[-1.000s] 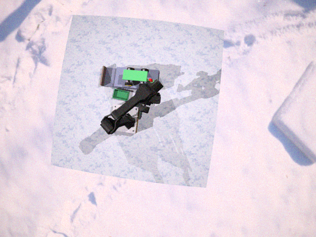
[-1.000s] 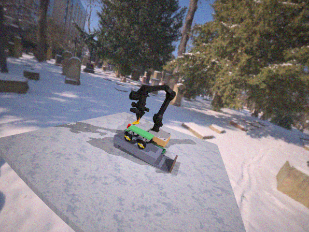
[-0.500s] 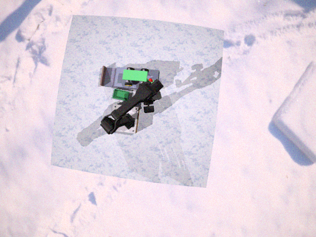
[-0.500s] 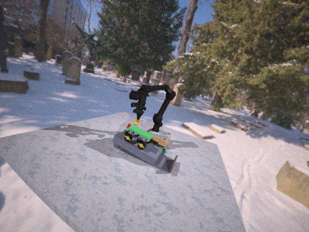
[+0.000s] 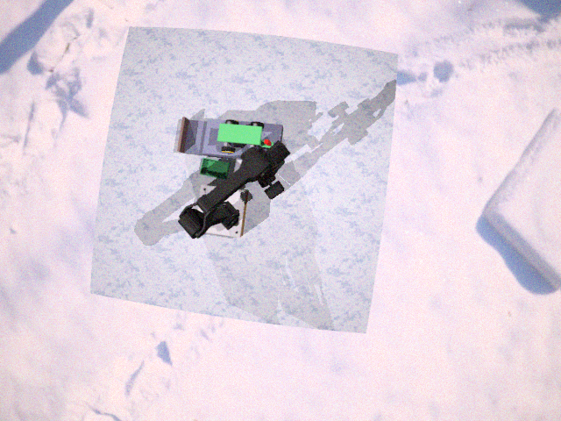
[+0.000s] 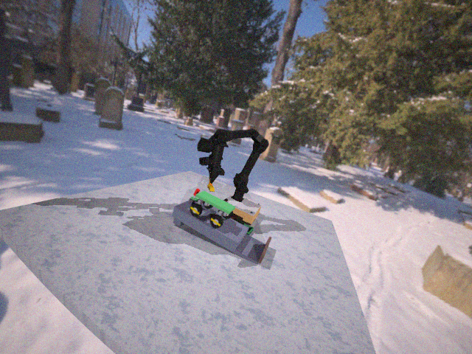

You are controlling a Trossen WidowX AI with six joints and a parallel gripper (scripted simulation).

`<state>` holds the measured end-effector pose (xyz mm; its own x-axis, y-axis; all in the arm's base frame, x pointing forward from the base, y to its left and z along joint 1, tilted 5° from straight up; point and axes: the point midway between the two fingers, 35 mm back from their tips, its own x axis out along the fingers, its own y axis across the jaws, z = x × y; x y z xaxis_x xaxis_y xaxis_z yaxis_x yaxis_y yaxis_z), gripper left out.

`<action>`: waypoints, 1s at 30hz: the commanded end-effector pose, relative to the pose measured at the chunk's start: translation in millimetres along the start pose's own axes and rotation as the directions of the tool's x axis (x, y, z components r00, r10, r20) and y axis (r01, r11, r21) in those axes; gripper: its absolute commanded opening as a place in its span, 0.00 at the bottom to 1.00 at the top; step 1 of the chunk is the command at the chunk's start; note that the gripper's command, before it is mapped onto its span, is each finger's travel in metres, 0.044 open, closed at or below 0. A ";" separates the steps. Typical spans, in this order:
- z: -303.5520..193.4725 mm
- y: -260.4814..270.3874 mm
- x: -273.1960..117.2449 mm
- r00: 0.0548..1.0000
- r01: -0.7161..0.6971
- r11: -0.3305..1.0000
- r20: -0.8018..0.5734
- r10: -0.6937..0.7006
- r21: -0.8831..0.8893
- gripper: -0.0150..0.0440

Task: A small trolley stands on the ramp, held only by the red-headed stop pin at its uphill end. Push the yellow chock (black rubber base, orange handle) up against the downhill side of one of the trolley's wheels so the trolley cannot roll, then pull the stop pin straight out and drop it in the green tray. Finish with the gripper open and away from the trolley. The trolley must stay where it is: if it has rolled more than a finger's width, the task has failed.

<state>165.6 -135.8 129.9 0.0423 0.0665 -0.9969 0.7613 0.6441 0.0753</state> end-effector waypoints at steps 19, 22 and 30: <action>0.1 -0.4 -0.5 1.000 0.002 0.735 -0.001 -0.004 -0.678 0.25; 0.1 -0.4 -0.5 1.000 0.002 0.662 -0.001 -0.004 -0.750 0.25; 0.1 -0.4 -0.5 1.000 0.001 0.436 0.000 -0.004 -0.900 0.25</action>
<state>165.6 -135.9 129.9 0.0419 0.0661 -0.9969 -0.1410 0.9882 0.0596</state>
